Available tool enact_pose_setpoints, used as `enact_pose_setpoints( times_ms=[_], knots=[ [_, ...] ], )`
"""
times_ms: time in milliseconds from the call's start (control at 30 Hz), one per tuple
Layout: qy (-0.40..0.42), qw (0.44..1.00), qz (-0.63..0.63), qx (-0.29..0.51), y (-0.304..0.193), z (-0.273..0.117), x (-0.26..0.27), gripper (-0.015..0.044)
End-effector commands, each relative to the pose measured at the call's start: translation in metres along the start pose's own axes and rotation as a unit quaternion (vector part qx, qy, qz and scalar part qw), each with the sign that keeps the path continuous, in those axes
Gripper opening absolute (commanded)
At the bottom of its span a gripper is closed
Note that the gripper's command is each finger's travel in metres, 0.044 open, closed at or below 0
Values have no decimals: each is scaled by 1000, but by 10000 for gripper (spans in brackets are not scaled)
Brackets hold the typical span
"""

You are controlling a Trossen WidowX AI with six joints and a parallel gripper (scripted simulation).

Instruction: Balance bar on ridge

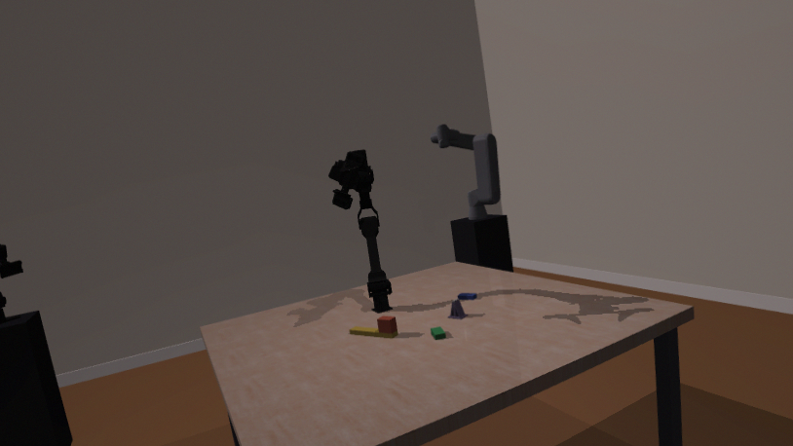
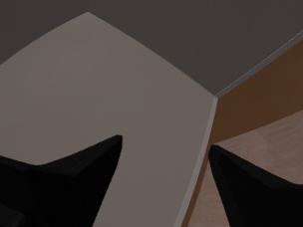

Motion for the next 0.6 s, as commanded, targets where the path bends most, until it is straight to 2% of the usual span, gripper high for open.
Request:
enact_pose_setpoints(
  times_ms=[0,300,567],
  knots=[
    [-71,997,19,32,-19,23,-27,315],
    [-240,965,74,73,-51,60,-89,315],
    [-396,906,131,72,-73,78,-147,315]
  ],
)
Point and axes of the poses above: the point midway between the two fingers, 35 mm back from their tips, its own z axis out along the fingers, its own x axis across the jaws, y = z × x, the point moved 8 cm from there along -z, back along the fingers, and after that the axes turned 13 degrees about z, right-handed, at the moved point
